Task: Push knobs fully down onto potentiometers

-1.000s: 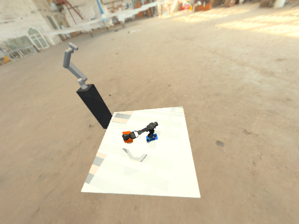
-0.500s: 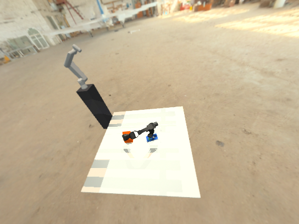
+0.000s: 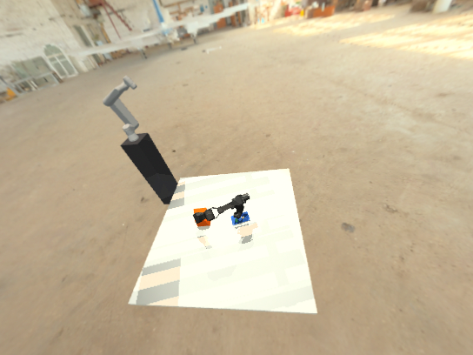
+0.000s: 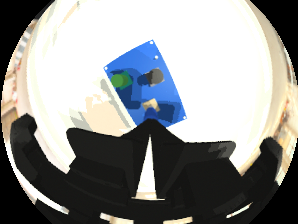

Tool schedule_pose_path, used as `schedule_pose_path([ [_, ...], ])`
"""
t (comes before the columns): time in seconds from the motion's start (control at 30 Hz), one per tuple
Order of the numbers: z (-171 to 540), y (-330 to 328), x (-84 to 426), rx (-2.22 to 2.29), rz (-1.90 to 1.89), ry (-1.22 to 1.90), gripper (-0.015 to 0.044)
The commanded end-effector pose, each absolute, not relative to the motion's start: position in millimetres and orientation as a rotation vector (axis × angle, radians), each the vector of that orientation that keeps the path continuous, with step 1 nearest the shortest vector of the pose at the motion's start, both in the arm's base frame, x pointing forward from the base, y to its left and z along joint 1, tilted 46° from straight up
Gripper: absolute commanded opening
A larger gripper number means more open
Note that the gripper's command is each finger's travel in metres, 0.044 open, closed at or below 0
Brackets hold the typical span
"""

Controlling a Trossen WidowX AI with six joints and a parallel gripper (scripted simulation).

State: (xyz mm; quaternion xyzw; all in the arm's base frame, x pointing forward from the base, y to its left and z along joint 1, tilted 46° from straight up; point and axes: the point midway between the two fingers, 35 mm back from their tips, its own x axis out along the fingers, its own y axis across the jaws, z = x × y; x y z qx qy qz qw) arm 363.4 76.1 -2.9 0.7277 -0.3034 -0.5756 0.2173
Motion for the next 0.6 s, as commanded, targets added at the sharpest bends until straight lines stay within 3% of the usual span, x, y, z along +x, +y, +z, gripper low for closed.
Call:
schedule_pose_path([
  [0.0,-8.5,68.0,366.7,2.016,-1.596,-0.86,0.0],
  [0.57,-11.8,64.6,367.4,2.016,-1.596,-0.86,0.0],
])
